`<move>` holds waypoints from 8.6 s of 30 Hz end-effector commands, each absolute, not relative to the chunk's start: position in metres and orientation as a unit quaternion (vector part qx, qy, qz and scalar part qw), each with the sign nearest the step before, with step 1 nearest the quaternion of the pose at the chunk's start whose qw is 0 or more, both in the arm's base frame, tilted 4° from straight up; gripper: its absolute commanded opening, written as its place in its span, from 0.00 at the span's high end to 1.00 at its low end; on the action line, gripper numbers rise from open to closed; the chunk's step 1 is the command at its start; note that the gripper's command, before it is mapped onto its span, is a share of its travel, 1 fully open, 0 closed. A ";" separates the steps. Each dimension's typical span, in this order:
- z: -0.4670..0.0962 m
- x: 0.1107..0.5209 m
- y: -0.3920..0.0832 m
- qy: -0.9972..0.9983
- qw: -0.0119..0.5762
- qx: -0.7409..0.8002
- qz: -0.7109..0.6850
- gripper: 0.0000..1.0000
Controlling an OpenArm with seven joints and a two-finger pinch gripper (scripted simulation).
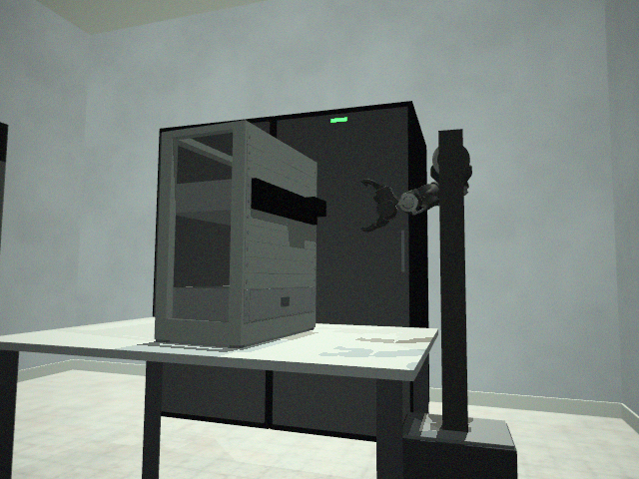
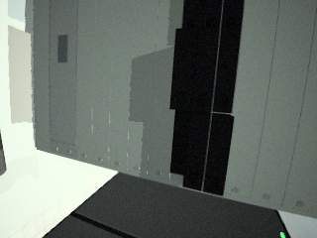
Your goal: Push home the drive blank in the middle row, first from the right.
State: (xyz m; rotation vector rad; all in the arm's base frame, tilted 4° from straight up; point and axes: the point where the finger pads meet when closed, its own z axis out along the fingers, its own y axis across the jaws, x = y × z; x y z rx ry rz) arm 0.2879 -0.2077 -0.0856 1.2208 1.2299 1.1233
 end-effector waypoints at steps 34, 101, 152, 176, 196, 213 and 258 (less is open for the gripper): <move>-0.085 0.287 -0.208 0.497 0.535 0.519 0.445 0.00; -0.049 0.352 -0.248 0.497 0.533 0.521 0.444 0.00; -0.049 0.352 -0.248 0.497 0.533 0.521 0.444 1.00; -0.090 0.359 -0.267 0.497 0.532 0.522 0.444 1.00; -0.103 0.413 -0.278 0.497 0.532 0.522 0.444 1.00; -0.103 0.426 -0.279 0.497 0.532 0.521 0.445 1.00; -0.103 0.452 -0.281 0.498 0.531 0.522 0.444 1.00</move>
